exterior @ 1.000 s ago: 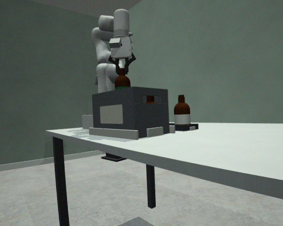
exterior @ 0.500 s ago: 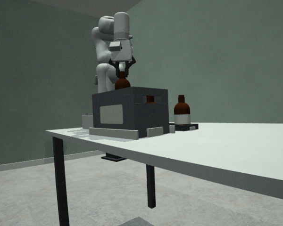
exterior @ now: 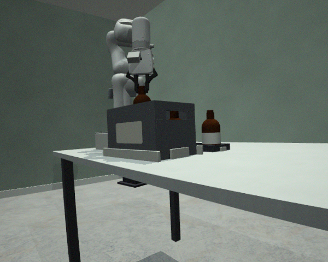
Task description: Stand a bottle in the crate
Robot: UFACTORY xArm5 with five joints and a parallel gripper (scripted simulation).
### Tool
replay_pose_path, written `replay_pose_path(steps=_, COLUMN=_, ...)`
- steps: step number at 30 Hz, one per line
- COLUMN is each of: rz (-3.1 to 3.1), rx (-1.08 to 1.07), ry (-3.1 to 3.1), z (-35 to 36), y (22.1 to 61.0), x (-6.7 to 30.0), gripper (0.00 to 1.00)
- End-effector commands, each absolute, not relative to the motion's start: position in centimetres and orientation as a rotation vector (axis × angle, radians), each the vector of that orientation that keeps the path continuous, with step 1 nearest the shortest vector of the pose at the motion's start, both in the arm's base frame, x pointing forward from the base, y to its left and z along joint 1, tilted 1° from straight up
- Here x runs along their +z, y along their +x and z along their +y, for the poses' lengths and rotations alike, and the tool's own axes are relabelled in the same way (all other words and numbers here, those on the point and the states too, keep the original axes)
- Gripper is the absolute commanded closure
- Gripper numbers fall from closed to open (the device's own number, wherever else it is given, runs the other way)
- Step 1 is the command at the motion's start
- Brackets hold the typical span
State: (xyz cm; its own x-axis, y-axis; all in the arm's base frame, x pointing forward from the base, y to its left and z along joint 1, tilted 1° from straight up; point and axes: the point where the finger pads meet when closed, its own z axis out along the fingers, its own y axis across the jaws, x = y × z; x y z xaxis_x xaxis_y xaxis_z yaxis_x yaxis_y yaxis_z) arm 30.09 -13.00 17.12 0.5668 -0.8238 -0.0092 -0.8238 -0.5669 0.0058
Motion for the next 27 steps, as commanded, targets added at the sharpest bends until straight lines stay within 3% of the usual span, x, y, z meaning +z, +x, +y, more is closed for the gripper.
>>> replay_pose_path(steps=1, rz=-1.462, rx=-0.012, ry=2.78, z=-13.03, y=30.19, x=17.01, gripper=1.0)
replay_pose_path(steps=27, rz=-1.462, rx=-0.012, ry=2.78, z=-13.02, y=30.19, x=16.75, gripper=1.0)
